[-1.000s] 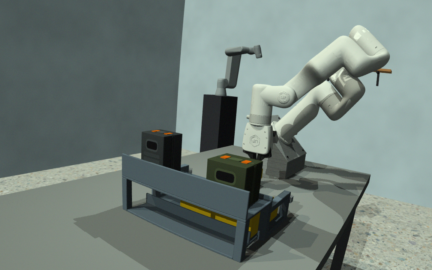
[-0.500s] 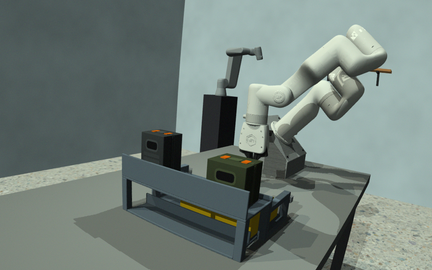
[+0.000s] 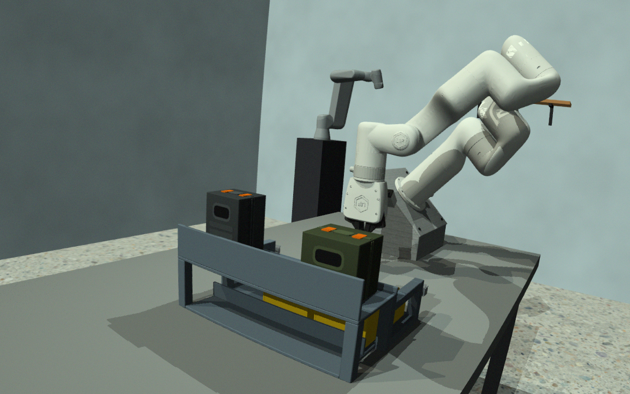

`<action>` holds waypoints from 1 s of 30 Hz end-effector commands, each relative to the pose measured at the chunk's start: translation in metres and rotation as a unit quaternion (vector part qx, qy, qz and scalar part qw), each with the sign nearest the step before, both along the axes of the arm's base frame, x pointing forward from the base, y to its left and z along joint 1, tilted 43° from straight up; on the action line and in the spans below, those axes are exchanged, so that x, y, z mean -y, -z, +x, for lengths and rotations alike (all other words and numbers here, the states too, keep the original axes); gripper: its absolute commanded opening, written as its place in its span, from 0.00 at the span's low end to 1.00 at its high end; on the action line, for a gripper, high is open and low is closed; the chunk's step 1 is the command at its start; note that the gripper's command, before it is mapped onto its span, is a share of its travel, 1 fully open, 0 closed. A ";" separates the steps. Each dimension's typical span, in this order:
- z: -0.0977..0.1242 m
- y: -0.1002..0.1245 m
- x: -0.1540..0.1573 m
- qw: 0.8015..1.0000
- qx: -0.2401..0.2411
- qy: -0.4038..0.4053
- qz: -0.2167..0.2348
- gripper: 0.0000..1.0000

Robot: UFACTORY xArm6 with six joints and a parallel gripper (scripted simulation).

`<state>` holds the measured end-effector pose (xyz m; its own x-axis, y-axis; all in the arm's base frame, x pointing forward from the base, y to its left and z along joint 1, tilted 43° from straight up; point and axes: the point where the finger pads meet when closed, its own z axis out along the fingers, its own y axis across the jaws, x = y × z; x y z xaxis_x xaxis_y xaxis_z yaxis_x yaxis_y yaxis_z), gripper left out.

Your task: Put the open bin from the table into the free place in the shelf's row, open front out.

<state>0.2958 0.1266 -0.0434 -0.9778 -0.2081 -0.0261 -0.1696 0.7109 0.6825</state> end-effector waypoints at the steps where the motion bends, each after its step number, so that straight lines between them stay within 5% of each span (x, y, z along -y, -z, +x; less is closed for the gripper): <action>1: 0.002 0.001 0.002 1.000 0.002 0.000 0.000 0.00; 30: 0.008 0.028 0.030 1.000 0.002 0.000 0.000 0.00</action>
